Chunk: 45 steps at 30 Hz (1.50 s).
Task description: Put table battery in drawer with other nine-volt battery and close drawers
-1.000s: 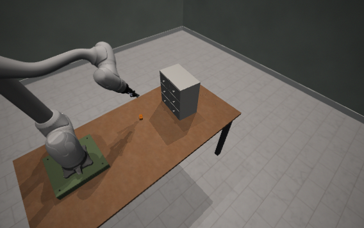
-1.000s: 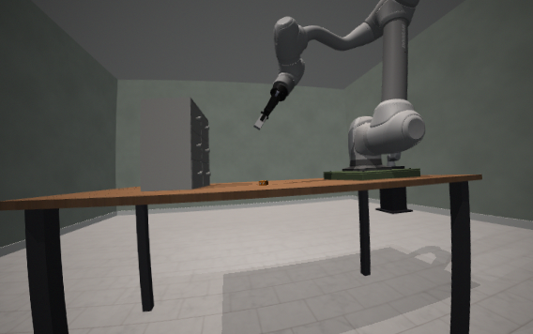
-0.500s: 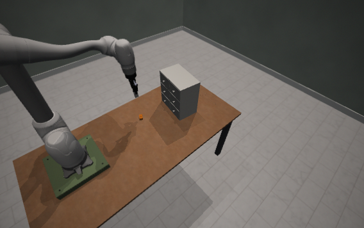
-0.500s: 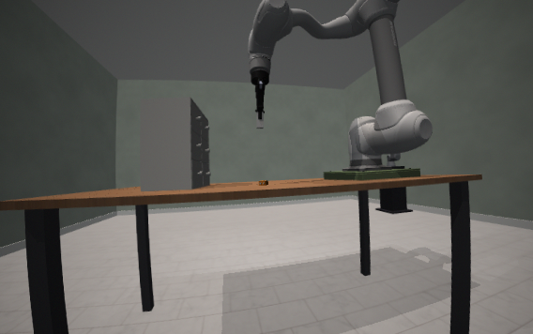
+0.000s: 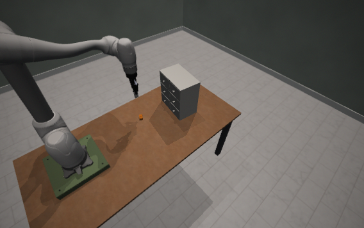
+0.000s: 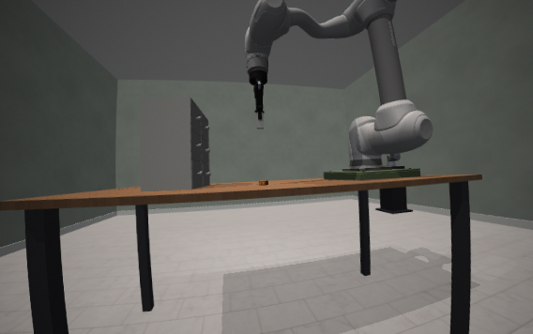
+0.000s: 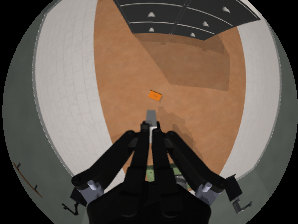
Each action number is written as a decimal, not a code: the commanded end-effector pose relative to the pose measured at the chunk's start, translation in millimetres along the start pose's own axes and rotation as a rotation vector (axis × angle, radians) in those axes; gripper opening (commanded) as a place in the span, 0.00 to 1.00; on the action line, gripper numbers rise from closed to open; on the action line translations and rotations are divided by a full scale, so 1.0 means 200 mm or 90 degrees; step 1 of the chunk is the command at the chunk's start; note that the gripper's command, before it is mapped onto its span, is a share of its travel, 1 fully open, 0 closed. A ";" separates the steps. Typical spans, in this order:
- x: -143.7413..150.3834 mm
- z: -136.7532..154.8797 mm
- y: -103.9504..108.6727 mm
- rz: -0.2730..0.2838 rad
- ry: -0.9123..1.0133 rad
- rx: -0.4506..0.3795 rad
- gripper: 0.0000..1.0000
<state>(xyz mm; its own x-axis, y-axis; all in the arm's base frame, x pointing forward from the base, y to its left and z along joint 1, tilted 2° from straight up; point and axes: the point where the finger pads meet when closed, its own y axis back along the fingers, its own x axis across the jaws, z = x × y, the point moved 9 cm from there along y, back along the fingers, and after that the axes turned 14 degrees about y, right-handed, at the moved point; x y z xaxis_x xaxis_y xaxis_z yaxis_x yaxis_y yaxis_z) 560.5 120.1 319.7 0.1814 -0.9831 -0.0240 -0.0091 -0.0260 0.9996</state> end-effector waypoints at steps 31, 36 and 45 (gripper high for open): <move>0.71 0.11 0.05 0.036 0.001 0.144 0.00; 0.71 0.11 -0.07 0.068 0.001 0.275 0.00; 0.72 0.10 -0.29 0.117 0.001 0.478 0.00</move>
<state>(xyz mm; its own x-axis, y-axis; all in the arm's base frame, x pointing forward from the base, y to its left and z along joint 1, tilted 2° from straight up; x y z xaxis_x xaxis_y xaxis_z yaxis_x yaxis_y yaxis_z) 564.7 -24.6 280.4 0.1201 -0.9842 0.1300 -0.5969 0.0330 0.8016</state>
